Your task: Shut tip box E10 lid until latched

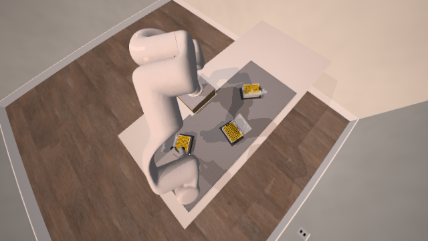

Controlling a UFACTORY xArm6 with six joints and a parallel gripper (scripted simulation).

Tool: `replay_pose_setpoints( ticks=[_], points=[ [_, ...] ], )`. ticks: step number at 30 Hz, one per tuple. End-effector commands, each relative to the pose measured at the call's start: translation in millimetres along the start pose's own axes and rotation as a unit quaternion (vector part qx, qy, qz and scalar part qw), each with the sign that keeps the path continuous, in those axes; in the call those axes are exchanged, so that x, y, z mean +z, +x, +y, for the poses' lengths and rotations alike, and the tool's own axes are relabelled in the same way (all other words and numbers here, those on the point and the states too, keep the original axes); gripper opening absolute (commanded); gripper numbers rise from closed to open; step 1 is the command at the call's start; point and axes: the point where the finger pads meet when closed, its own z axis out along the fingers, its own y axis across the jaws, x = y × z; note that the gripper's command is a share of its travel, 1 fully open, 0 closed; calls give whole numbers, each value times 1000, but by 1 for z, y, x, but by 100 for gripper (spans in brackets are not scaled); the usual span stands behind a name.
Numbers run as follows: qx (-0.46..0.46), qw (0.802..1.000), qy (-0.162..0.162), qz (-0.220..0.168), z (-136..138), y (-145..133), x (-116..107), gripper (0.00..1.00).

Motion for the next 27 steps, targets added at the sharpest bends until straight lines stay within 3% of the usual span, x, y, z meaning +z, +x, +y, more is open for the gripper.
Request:
replay_pose_setpoints(
  ticks=[1, 6, 16, 18, 27],
  points=[
    [1, 1000, 1, -3, -9, 8, 5, 0],
    [1, 1000, 1, -3, -11, 10, 6, 0],
    [-101, 986, 44, -126, -29, 43, 40, 0],
    [-101, 986, 44, -126, -29, 43, 40, 0],
    [-190, 950, 82, -234, -45, 73, 69, 0]
  ],
)
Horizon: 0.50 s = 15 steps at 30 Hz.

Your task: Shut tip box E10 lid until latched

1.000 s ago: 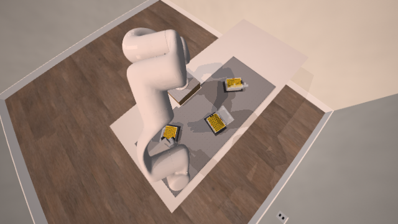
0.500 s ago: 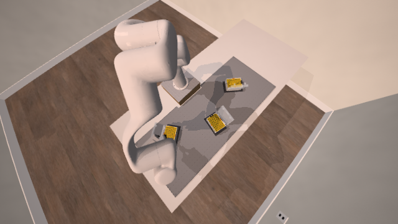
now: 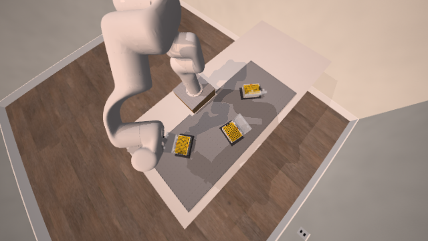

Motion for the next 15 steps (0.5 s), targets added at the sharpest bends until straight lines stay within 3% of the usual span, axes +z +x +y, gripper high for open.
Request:
replay_pose_setpoints(
  ticks=[1, 6, 8, 13, 15],
  points=[
    [-59, 994, 29, -81, -3, 24, 10, 0],
    [-110, 982, 51, -142, -5, 47, 20, 0],
    [-110, 982, 51, -142, -5, 47, 20, 0],
    [-160, 963, 72, -202, -6, 58, 26, 0],
    [-164, 962, 73, -207, -6, 58, 26, 0]
  ],
)
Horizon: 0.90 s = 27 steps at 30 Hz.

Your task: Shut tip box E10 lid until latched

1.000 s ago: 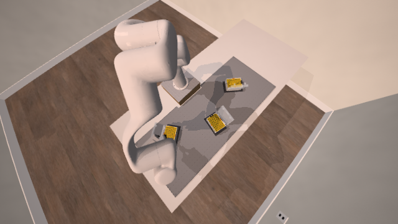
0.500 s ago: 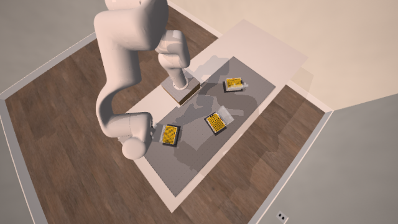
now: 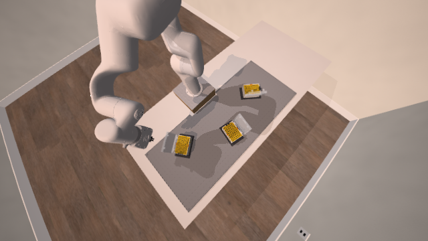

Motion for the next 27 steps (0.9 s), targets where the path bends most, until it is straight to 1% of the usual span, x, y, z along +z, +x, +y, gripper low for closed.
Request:
replay_pose_setpoints(
  ticks=[1, 20, 25, 27],
  points=[
    [-41, 997, 12, -61, 0, 3, 0, 0],
    [-41, 997, 12, -61, 0, 3, 0, 0],
    [-41, 997, 12, -61, 0, 2, 8, 0],
    [-41, 997, 12, -61, 0, 2, 8, 0]
  ],
)
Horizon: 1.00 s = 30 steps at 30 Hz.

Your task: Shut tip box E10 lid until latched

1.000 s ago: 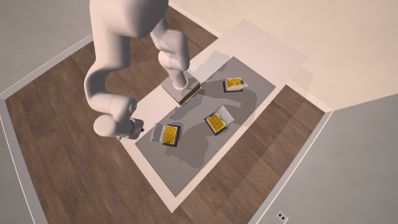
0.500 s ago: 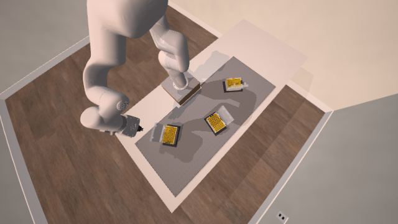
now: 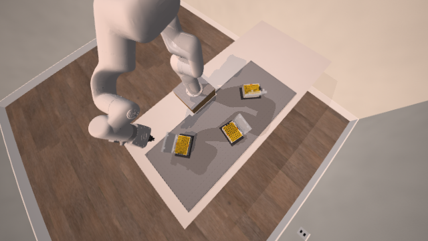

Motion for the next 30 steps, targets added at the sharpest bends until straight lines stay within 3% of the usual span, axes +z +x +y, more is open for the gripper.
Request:
replay_pose_setpoints(
  ticks=[1, 30],
  points=[
    [0, 1000, 2, 1, -1, 1, 2, 0],
    [0, 1000, 2, 1, -2, 1, 48, 0]
  ],
)
